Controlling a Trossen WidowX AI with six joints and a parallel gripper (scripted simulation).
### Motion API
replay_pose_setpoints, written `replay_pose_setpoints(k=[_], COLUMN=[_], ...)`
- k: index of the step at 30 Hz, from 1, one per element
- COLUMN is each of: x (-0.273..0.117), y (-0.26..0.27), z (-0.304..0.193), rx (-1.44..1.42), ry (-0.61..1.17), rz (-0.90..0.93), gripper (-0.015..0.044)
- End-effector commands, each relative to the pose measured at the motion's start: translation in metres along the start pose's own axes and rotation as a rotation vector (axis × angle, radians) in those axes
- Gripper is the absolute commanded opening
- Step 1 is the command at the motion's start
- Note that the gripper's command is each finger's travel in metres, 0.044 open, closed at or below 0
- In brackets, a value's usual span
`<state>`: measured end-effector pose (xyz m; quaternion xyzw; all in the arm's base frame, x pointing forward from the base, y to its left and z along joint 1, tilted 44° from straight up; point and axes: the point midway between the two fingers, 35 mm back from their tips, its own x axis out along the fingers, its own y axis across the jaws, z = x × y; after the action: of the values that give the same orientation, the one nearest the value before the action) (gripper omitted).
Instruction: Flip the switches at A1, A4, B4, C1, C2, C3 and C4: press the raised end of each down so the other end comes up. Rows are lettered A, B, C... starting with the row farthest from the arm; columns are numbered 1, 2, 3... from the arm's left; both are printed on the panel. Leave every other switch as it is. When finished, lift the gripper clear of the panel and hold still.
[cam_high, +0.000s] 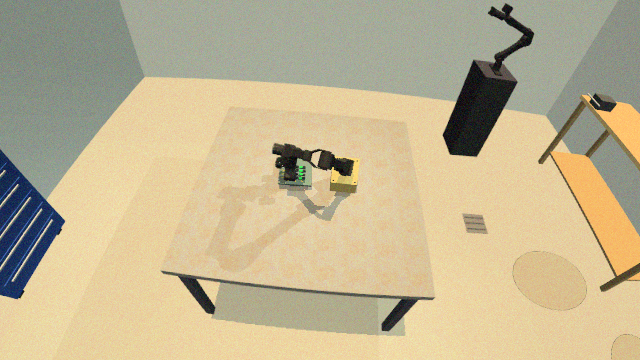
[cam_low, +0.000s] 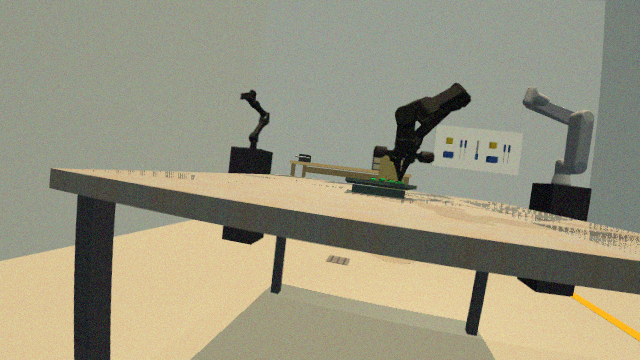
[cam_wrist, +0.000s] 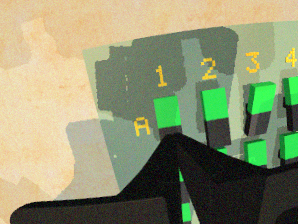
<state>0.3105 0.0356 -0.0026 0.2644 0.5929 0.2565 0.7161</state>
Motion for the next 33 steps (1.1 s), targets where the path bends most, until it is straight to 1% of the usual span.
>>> replay_pose_setpoints(k=[1, 16, 18, 21, 22, 29, 31, 33], x=[0.002, 0.004, -0.008, -0.051, -0.059, -0.062, -0.062, -0.063], y=[0.001, 0.001, -0.001, -0.001, 0.000, -0.002, -0.020, -0.050], z=[-0.001, -0.001, 0.001, 0.002, 0.002, 0.002, 0.004, 0.004], rx=[0.004, 0.004, 0.000, 0.003, 0.003, 0.004, 0.004, 0.003], ry=[0.004, 0.004, 0.005, 0.025, 0.029, 0.030, 0.030, 0.030], rz=[0.005, 0.005, -0.002, 0.000, 0.002, 0.002, -0.001, -0.003], gripper=[0.0000, 0.0000, 0.0000, 0.0000, 0.0000, 0.0000, 0.0000, 0.0000])
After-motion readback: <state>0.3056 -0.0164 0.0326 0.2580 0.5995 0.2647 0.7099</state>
